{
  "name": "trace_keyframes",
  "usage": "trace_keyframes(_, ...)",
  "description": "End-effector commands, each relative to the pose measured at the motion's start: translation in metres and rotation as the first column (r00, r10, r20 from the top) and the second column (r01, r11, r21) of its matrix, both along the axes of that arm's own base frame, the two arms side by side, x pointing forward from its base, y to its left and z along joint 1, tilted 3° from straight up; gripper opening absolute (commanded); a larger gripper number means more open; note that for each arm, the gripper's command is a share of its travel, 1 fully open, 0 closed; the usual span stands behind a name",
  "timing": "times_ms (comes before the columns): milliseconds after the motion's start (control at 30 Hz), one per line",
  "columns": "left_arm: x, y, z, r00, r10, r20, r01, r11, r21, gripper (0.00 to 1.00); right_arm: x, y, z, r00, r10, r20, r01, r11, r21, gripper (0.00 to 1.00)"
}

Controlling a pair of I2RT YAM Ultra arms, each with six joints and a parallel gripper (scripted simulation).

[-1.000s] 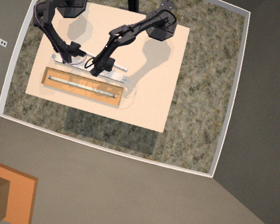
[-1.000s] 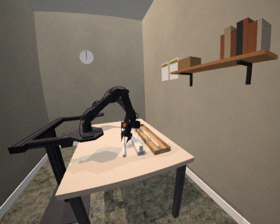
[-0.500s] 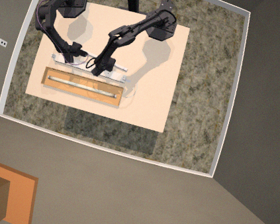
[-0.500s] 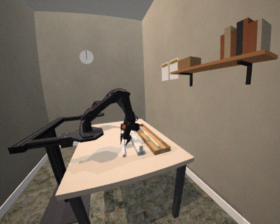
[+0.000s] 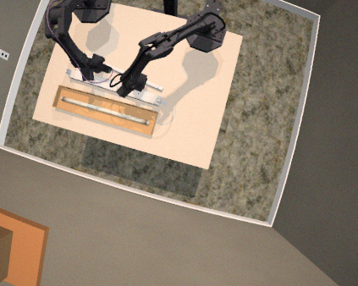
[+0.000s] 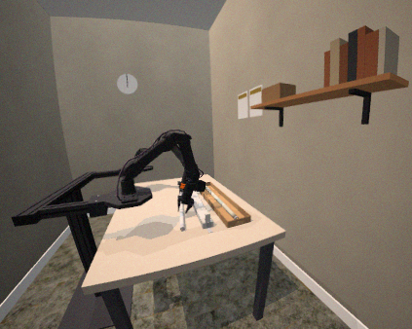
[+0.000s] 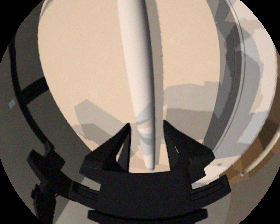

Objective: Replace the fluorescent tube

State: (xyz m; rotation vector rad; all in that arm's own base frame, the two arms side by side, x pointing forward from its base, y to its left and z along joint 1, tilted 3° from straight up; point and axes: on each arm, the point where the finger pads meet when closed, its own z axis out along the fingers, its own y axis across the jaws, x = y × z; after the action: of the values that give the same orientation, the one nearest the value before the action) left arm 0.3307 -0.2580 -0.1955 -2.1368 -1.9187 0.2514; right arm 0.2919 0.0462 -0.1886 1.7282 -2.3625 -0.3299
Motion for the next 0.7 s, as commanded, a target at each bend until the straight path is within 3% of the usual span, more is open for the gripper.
trace_keyframes(0,0.0069,-0.0067,0.0064,1.000,0.005,0.008,-0.004,1.000,-0.026,0.11,0.0142,0.0047,0.0109,0.999,0.003,0.046,-0.004,1.000,0.024,0.49)
trace_keyframes(333,0.0070,-0.0068,0.0064,1.000,0.005,0.008,-0.004,1.000,-0.026,0.11,0.0142,0.0047,0.0109,0.999,0.003,0.046,-0.004,1.000,0.024,0.49)
trace_keyframes(367,0.0070,-0.0068,0.0064,1.000,0.005,0.008,-0.004,1.000,-0.026,0.11,0.0142,0.0047,0.0109,0.999,0.003,0.046,-0.004,1.000,0.024,0.11)
trace_keyframes(667,0.0072,-0.0069,0.0064,1.000,0.005,0.009,-0.004,1.000,-0.027,0.11,0.0143,0.0047,0.0108,0.999,-0.001,0.046,-0.001,1.000,0.023,0.11)
